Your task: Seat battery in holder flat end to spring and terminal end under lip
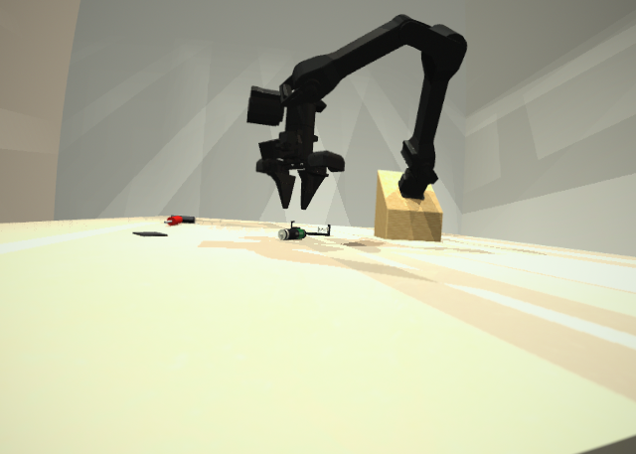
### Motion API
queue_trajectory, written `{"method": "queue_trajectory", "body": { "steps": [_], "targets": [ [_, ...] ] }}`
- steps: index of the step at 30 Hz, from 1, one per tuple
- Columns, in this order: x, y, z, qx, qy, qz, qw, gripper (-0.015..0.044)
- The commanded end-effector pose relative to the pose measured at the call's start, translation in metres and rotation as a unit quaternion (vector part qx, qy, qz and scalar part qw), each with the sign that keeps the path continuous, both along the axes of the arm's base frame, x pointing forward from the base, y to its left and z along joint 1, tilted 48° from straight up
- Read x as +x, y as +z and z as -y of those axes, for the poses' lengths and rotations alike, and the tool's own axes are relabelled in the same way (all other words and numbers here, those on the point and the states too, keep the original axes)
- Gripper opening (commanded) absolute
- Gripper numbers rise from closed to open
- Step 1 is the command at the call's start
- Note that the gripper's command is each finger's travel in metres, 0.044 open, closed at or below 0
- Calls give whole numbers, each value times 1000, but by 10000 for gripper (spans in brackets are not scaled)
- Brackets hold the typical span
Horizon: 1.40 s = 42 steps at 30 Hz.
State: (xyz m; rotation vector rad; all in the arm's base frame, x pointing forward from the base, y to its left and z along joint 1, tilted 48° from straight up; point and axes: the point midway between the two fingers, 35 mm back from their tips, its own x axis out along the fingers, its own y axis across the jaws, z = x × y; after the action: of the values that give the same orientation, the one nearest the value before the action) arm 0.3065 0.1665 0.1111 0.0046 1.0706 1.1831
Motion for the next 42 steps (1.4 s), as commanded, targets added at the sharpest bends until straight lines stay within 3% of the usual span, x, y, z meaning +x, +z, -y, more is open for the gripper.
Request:
{"method": "queue_trajectory", "body": {
  "steps": [1, 40, 42],
  "targets": [
    [0, -4, -4, 0, 35, 37, 999, 225],
    [-2, -37, -41, 1, 35, 37, 999, 225],
    [-2, -37, -41, 1, 35, 37, 999, 172]
  ]
}}
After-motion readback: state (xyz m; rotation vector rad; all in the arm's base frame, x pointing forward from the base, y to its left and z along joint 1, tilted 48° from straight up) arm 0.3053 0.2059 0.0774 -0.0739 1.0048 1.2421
